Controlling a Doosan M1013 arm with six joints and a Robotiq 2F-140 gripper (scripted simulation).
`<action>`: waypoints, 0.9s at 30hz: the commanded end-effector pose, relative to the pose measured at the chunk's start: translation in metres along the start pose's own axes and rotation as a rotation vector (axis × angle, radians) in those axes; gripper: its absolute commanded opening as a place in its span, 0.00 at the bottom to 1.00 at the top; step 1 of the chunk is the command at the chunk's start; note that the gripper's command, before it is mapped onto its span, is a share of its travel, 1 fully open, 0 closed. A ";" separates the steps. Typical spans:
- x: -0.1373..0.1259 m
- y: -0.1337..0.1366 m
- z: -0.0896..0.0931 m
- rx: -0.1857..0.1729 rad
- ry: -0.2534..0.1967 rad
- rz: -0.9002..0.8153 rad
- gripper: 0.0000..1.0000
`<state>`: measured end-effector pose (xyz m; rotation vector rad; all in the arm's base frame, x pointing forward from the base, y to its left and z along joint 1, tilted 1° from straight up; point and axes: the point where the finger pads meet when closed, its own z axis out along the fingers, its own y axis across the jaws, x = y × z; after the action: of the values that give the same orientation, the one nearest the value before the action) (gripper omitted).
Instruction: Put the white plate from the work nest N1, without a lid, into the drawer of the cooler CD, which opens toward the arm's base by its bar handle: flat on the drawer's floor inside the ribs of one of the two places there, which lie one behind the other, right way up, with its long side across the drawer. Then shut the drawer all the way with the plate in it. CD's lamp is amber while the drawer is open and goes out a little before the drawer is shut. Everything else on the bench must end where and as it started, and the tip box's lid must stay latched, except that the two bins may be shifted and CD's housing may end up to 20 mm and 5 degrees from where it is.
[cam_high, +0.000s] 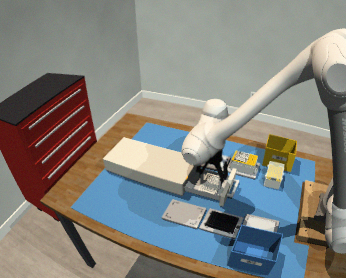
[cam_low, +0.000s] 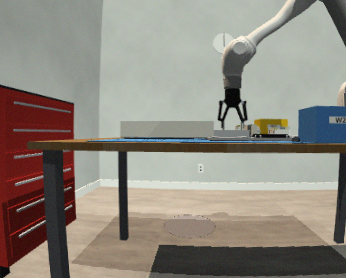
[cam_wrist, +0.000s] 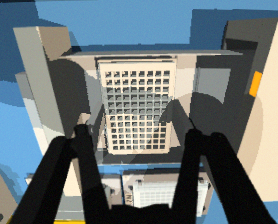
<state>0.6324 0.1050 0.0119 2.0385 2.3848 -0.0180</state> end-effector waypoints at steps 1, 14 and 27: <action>0.000 0.000 0.001 0.000 0.000 0.000 0.00; 0.000 0.000 0.005 0.000 0.000 0.000 0.00; 0.000 0.002 0.005 0.000 0.000 0.000 0.00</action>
<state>0.6346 0.1053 0.0070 2.0380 2.3843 -0.0168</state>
